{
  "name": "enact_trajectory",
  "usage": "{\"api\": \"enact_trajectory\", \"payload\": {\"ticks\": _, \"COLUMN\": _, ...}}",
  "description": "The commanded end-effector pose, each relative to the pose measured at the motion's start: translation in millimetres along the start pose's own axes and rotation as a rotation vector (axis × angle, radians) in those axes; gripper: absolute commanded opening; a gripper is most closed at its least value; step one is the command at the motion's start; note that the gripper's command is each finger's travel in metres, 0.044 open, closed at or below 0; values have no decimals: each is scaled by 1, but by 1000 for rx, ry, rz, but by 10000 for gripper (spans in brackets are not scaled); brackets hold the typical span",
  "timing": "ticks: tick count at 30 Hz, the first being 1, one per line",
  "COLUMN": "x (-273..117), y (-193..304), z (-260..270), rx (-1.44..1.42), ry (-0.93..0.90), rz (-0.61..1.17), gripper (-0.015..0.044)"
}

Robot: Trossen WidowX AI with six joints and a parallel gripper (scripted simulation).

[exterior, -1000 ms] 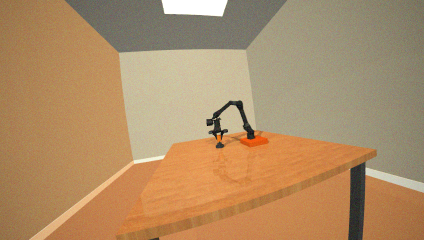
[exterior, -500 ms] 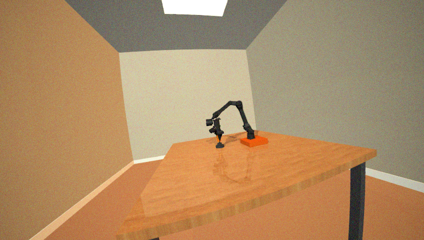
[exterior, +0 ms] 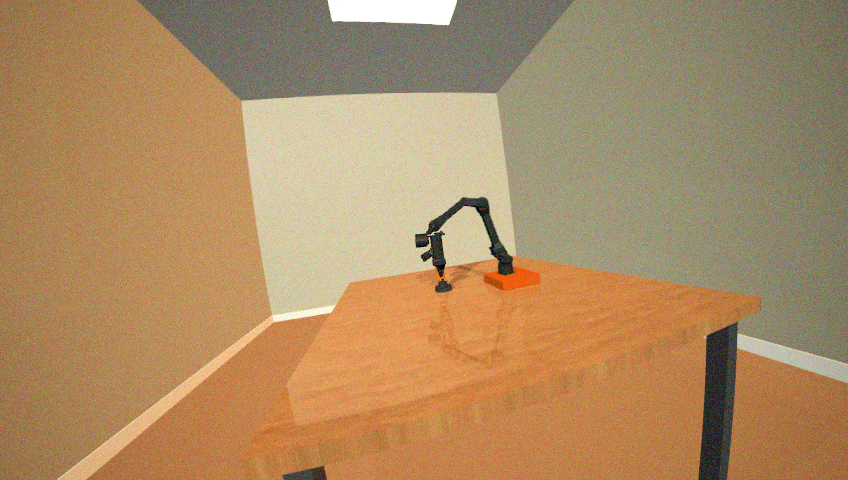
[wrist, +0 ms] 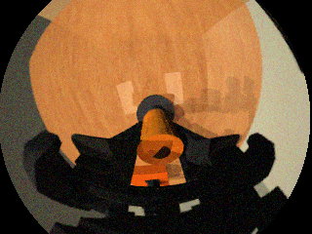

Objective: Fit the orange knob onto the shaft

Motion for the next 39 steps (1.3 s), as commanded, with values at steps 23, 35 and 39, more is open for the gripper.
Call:
{"api": "enact_trajectory", "payload": {"ticks": 23, "x": 0, "y": 6, "z": -2, "rx": 4, "ry": 2, "rz": -2, "gripper": 0}}
{"api": "enact_trajectory", "payload": {"ticks": 35, "x": 1, "y": 4, "z": -1, "rx": 4, "ry": 2, "rz": -3, "gripper": 0}}
{"api": "enact_trajectory", "payload": {"ticks": 39, "x": 3, "y": 4, "z": -1, "rx": 4, "ry": 2, "rz": -2, "gripper": 0}}
Point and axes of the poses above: the point midway between the two fingers, 35 mm back from their tips, its own x axis out along the fingers, its own z axis across the jaws, y = z × x, the point moved 9 cm from there along -x, back along the fingers, and after that the axes turned 10 degrees about -x, right-handed, at the moved point
